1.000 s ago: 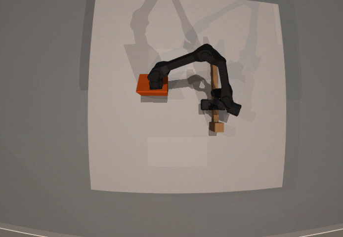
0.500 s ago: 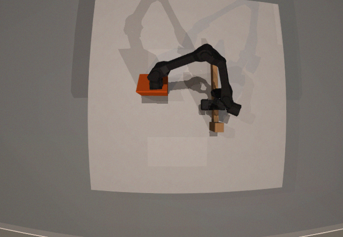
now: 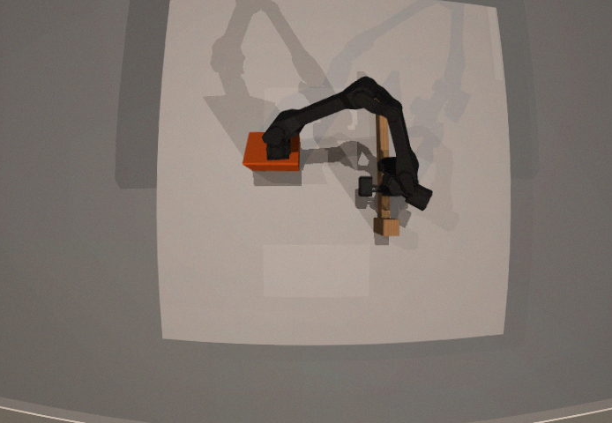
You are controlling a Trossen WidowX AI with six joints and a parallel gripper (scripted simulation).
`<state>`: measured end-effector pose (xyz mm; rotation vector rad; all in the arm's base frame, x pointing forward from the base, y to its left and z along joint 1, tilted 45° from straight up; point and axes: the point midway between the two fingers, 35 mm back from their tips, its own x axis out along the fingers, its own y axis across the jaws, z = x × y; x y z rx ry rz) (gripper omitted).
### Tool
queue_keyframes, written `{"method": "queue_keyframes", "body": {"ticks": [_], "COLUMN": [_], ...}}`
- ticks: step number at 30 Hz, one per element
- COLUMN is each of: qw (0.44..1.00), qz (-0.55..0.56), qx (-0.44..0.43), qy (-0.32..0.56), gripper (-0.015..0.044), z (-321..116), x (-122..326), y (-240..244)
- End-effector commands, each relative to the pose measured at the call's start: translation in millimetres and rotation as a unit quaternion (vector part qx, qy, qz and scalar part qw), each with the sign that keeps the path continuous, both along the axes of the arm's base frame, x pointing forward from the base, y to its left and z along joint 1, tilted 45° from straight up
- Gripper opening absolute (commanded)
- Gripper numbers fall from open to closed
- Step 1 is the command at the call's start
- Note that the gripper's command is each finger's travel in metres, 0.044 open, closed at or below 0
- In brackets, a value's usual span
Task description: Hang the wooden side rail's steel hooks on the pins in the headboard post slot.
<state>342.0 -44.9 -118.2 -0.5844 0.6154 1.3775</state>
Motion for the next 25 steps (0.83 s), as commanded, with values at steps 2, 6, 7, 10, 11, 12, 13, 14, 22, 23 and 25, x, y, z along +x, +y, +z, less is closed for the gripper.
{"method": "queue_keyframes", "body": {"ticks": [2,6,7,10,11,12,13,14,22,23,25], "qw": [1.000,1.000,1.000,1.000,1.000,1.000,1.000,1.000,1.000,1.000,1.000], "qz": [0.001,0.001,0.001,0.001,0.001,0.006,0.006,0.006,0.006,0.006,0.006], "qx": [-0.005,-0.004,-0.004,-0.004,-0.004,-0.004,-0.004,-0.004,-0.004,-0.004,-0.004], "qy": [-0.007,-0.006,-0.006,-0.006,-0.006,-0.005,-0.005,-0.005,-0.005,-0.005,-0.005], "gripper": [0.0440,0.0440,0.0440,0.0440,0.0440,0.0440,0.0440,0.0440,0.0440,0.0440,0.0440], "z": [7,19,24,29,29,25,25,25,25,25,25], "x": [3,4,4,4,4,3,3,3,3,3,3], "y": [-6,6,11,15,15,15,15,15,15,15,15]}}
